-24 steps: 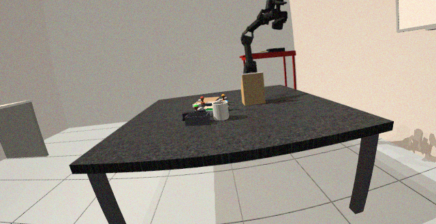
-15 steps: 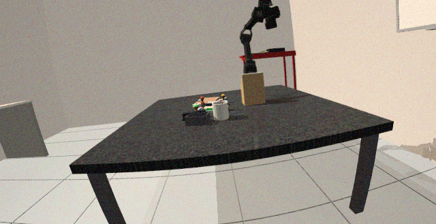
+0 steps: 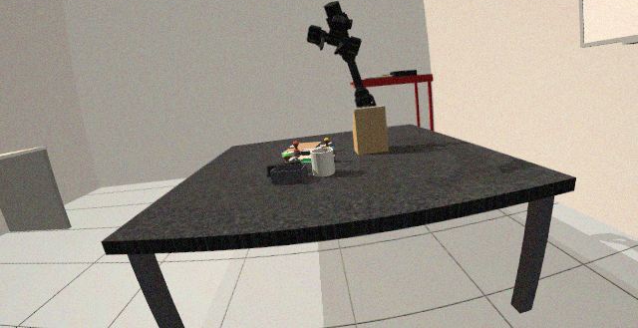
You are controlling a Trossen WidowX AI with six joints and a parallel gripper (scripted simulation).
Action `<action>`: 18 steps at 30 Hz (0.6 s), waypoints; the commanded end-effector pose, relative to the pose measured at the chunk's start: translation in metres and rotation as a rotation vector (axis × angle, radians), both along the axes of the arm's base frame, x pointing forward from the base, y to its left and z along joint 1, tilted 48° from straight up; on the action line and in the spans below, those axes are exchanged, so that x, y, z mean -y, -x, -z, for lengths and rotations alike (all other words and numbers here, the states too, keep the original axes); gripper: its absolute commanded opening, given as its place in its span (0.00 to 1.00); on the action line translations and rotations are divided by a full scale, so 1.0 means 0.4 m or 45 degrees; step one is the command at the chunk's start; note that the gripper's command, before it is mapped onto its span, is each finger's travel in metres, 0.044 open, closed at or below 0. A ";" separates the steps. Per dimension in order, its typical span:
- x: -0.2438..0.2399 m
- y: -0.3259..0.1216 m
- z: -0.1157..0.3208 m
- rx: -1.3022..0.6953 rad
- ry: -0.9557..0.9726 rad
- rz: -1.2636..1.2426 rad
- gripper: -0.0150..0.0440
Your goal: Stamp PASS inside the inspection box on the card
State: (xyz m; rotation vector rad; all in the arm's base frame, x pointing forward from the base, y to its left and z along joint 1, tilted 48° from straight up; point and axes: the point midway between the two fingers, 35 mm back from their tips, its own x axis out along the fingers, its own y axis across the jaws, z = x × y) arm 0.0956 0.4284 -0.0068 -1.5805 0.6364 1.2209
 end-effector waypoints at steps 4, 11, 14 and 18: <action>0.133 -0.262 0.083 0.078 0.100 0.663 0.62; 0.344 -0.487 0.161 0.227 0.178 1.377 0.62; 0.453 -0.562 0.192 0.318 0.209 1.675 0.62; 0.609 -0.638 0.231 0.468 0.253 2.050 0.62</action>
